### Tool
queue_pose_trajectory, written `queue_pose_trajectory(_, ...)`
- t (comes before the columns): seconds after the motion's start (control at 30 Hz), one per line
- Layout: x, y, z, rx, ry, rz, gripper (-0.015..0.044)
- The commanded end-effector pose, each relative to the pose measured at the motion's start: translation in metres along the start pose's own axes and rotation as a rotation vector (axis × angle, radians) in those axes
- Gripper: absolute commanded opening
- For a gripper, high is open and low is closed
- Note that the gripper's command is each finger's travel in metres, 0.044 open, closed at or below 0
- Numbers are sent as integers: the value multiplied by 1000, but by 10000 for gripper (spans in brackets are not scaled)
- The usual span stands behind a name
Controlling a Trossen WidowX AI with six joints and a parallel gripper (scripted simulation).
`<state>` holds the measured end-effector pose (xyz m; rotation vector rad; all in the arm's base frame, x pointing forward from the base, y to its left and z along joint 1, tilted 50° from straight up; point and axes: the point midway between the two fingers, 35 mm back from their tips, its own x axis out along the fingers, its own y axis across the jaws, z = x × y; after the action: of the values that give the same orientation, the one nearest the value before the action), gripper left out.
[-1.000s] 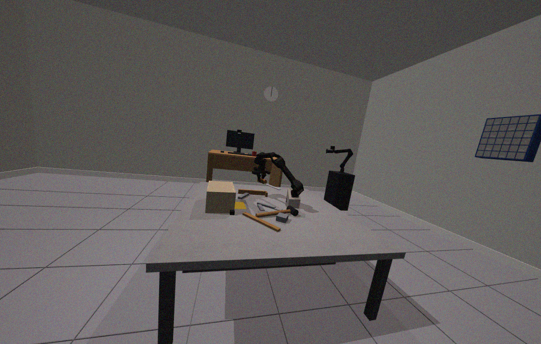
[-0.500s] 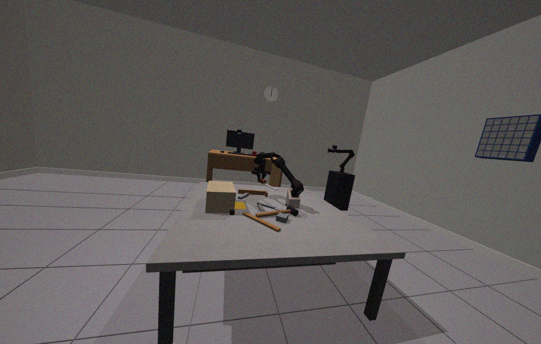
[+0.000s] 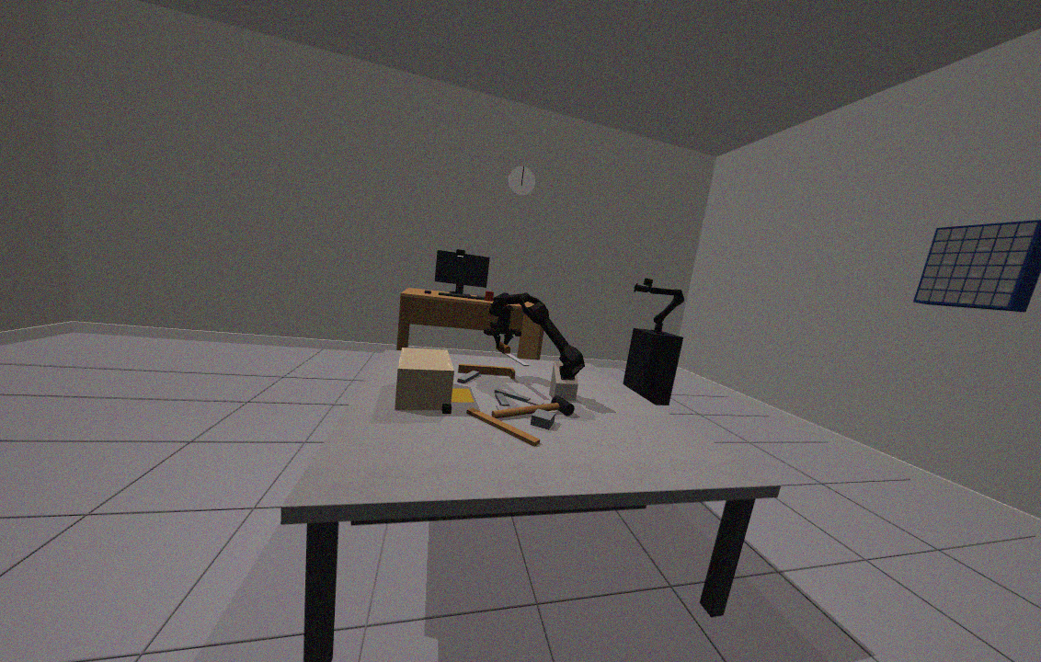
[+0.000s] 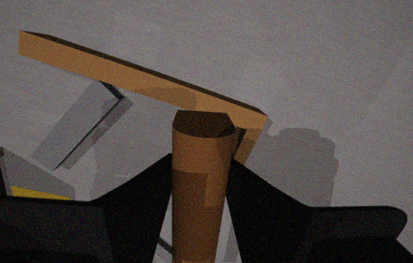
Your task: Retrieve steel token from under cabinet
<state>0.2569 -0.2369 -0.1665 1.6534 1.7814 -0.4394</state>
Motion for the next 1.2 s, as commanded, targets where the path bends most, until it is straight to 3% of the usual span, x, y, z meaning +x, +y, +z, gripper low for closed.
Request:
queue_pose_trajectory(0.0, -4, 0, 0, 36, -8, 2, 0)
queue_pose_trajectory(1.17, -4, 0, 0, 313, -8, 3, 0)
